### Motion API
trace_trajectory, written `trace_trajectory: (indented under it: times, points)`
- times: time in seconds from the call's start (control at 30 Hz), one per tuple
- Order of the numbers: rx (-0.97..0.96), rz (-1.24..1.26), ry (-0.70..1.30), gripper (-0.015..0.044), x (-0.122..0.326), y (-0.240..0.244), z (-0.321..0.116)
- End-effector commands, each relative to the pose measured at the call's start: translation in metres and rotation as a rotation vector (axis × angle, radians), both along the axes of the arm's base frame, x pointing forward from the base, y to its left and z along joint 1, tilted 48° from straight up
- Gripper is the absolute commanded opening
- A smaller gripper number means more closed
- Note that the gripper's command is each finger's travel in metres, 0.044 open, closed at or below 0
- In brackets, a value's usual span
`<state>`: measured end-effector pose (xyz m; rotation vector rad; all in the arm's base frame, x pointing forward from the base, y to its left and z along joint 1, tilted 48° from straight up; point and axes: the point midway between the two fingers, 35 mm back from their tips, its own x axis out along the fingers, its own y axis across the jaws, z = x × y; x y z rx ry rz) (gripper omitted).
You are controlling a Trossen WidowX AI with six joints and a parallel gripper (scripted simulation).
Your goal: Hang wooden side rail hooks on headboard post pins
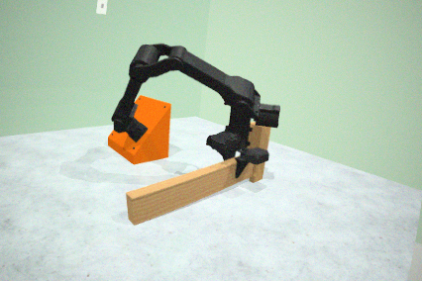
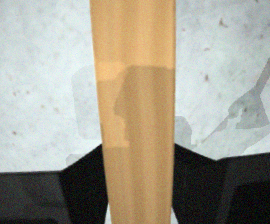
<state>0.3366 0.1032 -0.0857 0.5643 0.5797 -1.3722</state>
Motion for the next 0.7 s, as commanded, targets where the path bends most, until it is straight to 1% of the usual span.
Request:
trace_trajectory:
  times: [0.0,0.2,0.33,0.5,0.67]
  points:
    - [0.0,0.0,0.0,0.0184,0.0,0.0,0.0]
    - [0.0,0.0,0.0,0.0341,0.0,0.002,0.001]
    - [0.004,0.001,0.001,0.044,-0.002,0.02,0.018]
    - [0.006,0.001,0.001,0.044,-0.004,0.03,0.027]
    - [0.005,0.001,0.001,0.044,-0.003,0.013,0.044]
